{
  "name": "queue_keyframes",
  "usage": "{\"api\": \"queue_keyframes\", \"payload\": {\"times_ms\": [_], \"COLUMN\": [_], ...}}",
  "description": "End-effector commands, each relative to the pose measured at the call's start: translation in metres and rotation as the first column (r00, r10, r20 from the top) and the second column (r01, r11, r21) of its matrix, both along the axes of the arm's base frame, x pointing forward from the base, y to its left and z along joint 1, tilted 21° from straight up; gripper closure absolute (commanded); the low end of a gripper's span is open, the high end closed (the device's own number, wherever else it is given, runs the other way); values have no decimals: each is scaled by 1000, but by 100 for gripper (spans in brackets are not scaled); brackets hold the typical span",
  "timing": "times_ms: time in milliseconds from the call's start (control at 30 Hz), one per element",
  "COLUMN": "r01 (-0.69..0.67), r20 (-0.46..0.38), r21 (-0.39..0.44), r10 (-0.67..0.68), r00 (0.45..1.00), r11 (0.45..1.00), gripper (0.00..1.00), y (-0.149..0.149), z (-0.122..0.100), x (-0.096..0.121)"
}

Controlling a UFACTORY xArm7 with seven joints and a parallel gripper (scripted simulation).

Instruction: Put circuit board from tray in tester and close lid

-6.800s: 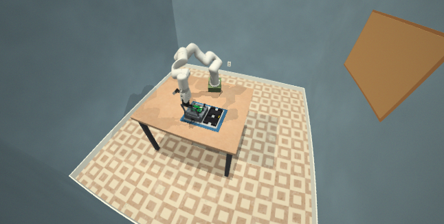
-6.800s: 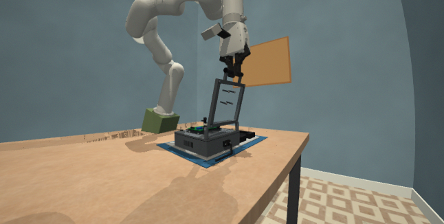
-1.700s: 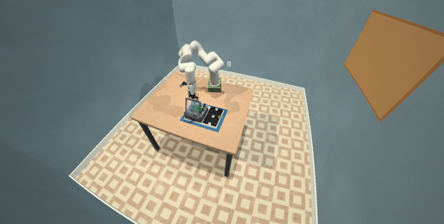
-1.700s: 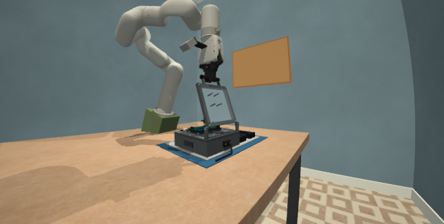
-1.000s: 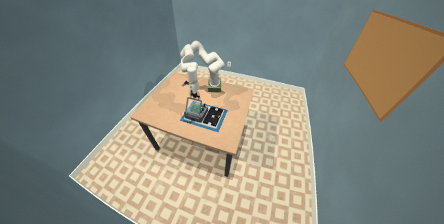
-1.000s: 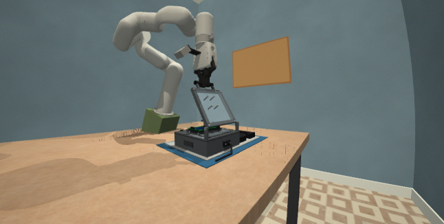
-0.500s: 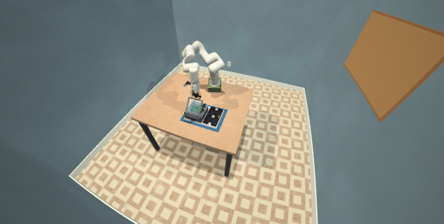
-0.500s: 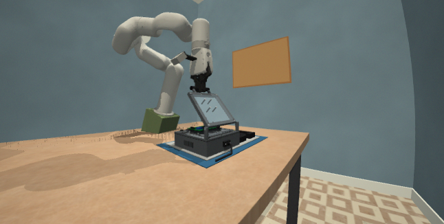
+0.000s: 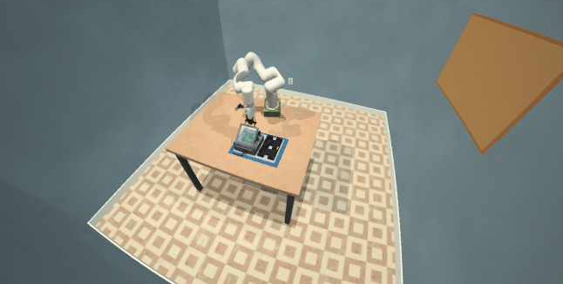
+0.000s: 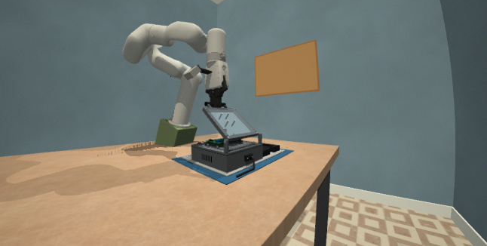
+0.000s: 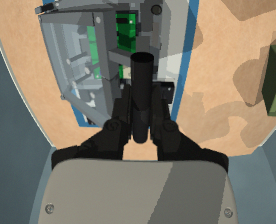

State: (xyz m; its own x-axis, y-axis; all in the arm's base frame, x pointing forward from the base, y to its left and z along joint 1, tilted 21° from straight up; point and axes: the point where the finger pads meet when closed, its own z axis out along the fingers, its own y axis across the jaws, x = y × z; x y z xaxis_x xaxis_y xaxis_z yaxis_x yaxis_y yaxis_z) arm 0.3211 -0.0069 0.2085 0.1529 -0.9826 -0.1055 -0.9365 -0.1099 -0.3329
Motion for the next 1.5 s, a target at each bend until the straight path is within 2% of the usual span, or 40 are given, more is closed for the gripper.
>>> {"api": "queue_keyframes", "payload": {"times_ms": [0,367,1467], "r01": [1,1,1], "r20": [3,3,3], "r21": [0,0,0], "r10": [-1,-1,-1], "r00": [1000,1000,1000], "r11": [1000,1000,1000], "gripper": [100,100,100], "y": [0,2,7], "z": [-11,-37,-82], "x": [-3,-8,-8]}}
